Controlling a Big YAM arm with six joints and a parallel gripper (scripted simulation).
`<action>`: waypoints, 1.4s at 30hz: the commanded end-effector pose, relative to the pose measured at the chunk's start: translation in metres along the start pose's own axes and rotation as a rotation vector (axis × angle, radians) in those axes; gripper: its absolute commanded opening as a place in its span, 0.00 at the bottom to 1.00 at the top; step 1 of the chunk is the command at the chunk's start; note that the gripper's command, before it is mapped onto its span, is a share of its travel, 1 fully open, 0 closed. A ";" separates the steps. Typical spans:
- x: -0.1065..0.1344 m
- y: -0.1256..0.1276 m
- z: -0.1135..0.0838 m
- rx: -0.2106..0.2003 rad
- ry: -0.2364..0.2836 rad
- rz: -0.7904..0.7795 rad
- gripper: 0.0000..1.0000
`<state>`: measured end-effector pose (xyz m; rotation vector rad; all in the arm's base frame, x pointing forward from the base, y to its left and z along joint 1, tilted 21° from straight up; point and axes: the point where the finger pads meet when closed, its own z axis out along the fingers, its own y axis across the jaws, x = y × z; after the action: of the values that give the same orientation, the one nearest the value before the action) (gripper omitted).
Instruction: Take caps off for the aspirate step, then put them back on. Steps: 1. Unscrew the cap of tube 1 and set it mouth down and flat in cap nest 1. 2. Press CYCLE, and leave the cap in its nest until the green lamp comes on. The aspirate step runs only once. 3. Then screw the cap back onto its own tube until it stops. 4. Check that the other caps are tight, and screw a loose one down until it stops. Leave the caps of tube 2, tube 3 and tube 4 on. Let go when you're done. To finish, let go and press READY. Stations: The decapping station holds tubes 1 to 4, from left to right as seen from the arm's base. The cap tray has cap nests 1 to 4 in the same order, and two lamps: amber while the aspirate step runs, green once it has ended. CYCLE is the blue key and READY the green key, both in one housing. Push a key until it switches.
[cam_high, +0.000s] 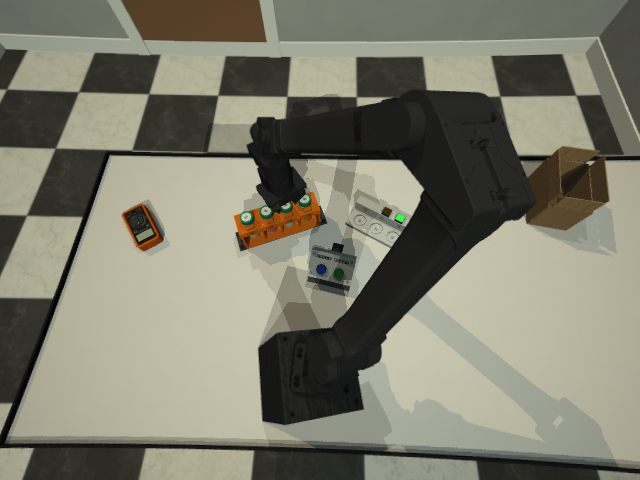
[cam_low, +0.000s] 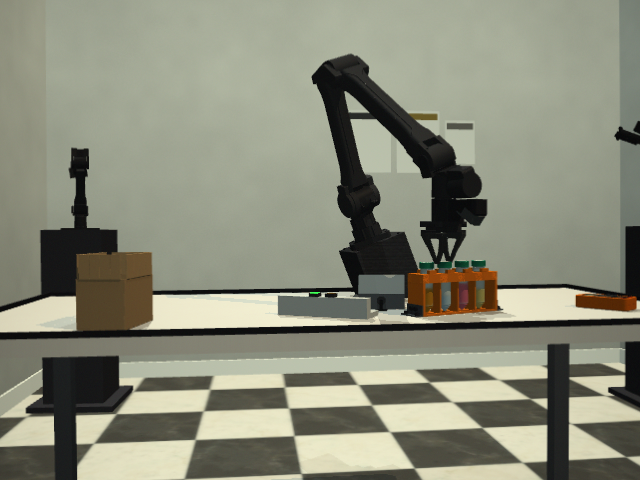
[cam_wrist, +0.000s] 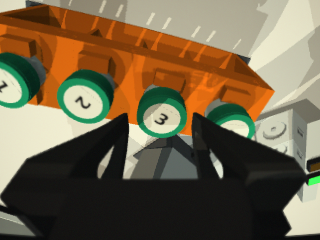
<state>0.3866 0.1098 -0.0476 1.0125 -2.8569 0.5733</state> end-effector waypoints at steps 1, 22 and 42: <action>-0.030 -0.011 -0.023 0.023 -0.089 0.010 0.49; -0.015 -0.007 0.005 0.010 -0.036 0.006 0.49; -0.016 -0.006 0.001 0.011 -0.042 0.009 0.00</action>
<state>0.3915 0.1092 -0.0550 1.0193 -2.8702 0.5720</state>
